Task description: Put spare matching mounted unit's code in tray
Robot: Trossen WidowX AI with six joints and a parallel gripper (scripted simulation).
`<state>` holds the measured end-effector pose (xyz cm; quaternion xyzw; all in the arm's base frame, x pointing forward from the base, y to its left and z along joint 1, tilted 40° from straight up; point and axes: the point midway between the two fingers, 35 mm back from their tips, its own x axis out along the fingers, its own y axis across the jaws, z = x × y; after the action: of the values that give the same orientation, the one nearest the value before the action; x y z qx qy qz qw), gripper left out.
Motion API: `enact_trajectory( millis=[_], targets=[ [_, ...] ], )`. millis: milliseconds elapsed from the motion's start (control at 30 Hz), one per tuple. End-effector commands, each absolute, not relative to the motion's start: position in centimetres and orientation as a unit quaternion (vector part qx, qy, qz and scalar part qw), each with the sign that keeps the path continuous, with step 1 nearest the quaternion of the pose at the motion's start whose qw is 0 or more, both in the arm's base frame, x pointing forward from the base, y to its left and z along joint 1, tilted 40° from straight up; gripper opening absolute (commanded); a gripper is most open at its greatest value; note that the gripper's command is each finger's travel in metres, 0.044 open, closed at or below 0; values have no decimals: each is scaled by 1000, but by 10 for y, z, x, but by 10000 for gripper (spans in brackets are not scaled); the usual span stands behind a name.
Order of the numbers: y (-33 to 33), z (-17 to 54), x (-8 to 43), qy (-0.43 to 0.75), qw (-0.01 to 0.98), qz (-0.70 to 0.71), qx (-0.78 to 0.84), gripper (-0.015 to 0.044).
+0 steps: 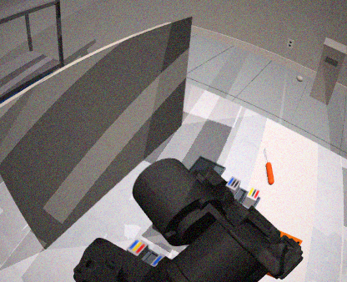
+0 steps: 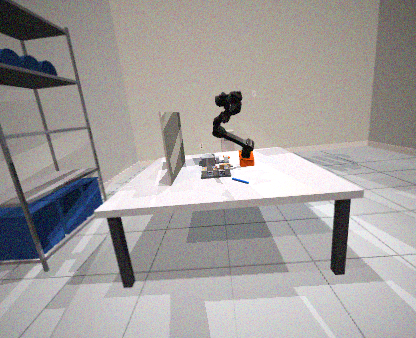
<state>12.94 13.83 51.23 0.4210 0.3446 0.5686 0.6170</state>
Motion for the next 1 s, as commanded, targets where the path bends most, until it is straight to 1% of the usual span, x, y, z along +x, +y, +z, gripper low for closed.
enact_trajectory(
  millis=[0,33,200,267,333,500,667,833,967],
  targets=[
    [138,512,129,345,617,569,421,426],
    [138,512,129,345,617,569,421,440],
    [138,513,129,342,618,569,421,440],
    [137,518,125,321,625,576,418,440],
    [136,528,118,281,637,587,414,440],
    [121,557,105,164,697,569,405,440],
    [117,586,81,37,753,544,367,440],
    [130,605,54,-74,797,518,303,440],
    [153,612,35,-146,823,498,230,440]
  ],
)
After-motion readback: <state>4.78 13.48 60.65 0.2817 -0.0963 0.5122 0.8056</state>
